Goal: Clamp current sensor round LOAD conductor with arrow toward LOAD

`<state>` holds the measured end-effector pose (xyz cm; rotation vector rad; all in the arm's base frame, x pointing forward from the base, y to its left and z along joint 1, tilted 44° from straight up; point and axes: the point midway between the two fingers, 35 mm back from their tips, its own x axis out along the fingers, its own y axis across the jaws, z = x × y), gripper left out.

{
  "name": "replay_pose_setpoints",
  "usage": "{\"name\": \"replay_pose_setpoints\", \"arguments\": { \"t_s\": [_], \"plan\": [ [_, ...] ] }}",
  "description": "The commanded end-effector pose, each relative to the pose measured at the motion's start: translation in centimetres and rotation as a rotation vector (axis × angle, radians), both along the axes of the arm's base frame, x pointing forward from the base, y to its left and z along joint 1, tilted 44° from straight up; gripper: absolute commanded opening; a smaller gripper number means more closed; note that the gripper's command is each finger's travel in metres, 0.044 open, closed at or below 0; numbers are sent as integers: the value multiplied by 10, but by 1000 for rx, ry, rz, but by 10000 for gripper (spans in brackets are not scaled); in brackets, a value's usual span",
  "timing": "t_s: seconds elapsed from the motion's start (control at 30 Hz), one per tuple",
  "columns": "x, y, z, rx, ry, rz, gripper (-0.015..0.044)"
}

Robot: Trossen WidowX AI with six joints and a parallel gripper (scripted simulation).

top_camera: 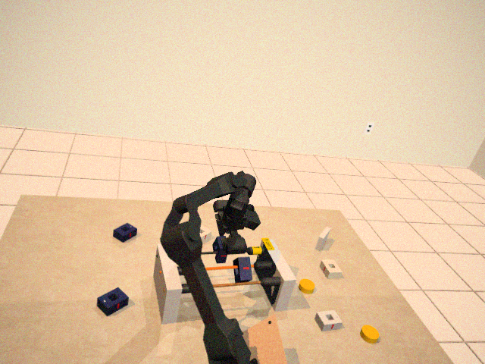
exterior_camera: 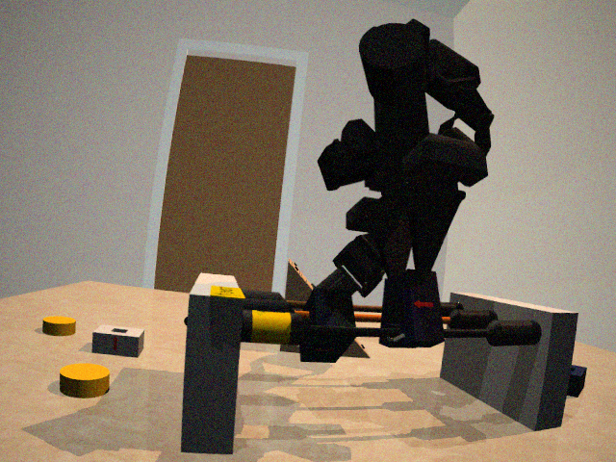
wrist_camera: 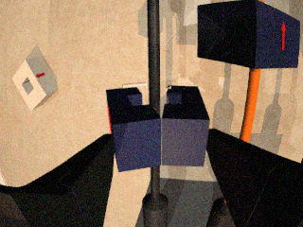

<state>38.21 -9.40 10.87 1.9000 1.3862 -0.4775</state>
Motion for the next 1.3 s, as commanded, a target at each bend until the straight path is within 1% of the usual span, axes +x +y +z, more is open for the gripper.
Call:
{"name": "replay_pose_setpoints", "arguments": {
  "t_s": [0.0,0.37,1.27],
  "plan": [
    [2,4,-3,8,0,-3,0],
    [7,17,-14,10,-1,-4,0],
    [6,13,-12,2,-1,-1,0]
  ]
}}
